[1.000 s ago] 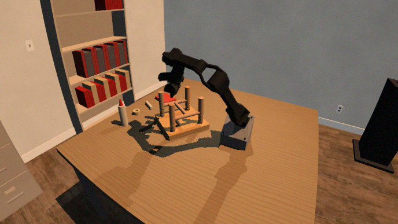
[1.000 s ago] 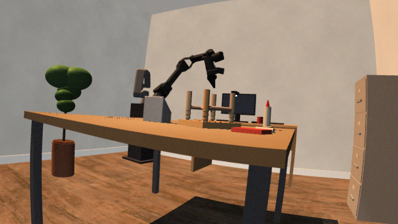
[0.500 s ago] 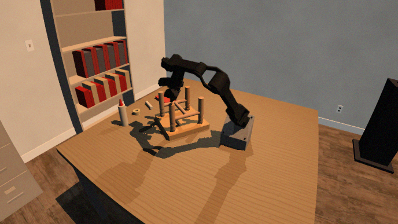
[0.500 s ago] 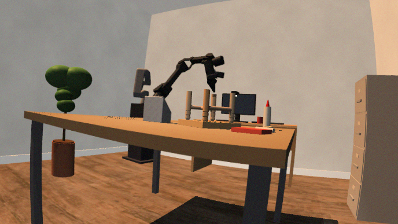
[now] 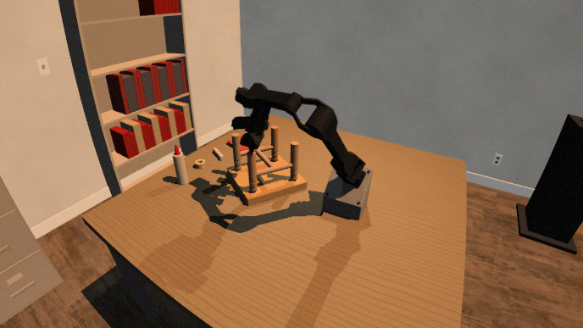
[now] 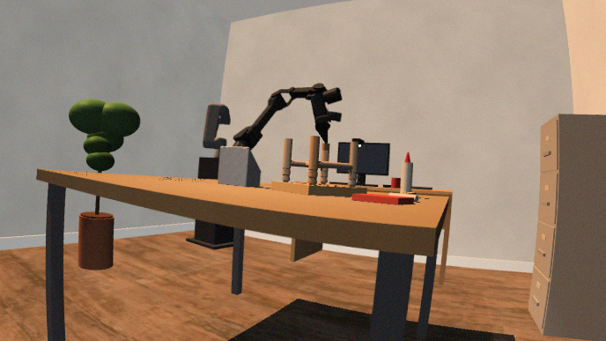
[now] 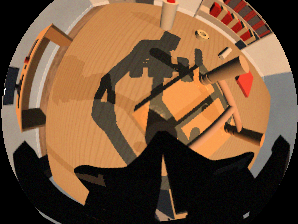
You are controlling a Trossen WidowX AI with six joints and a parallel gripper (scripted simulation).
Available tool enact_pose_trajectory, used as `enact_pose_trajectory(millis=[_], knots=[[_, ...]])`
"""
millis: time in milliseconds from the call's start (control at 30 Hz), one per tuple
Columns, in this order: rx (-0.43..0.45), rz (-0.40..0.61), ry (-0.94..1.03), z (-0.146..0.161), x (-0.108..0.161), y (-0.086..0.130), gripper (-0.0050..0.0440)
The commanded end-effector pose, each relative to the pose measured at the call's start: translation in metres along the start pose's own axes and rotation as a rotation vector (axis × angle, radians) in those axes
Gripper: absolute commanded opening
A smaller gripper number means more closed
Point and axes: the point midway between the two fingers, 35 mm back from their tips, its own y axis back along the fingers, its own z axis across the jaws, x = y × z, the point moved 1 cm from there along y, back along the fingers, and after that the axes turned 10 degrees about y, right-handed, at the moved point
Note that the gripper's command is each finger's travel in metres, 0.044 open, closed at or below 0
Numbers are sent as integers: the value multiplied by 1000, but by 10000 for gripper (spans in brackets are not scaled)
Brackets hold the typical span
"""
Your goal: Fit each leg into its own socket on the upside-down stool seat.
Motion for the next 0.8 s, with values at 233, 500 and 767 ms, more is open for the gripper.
enact_pose_trajectory(millis=[233,500,767], knots=[[-3,9,-7,1,6,-11,0],[-3,9,-7,1,8,-19,0],[-4,8,-7,1,8,-20,0]])
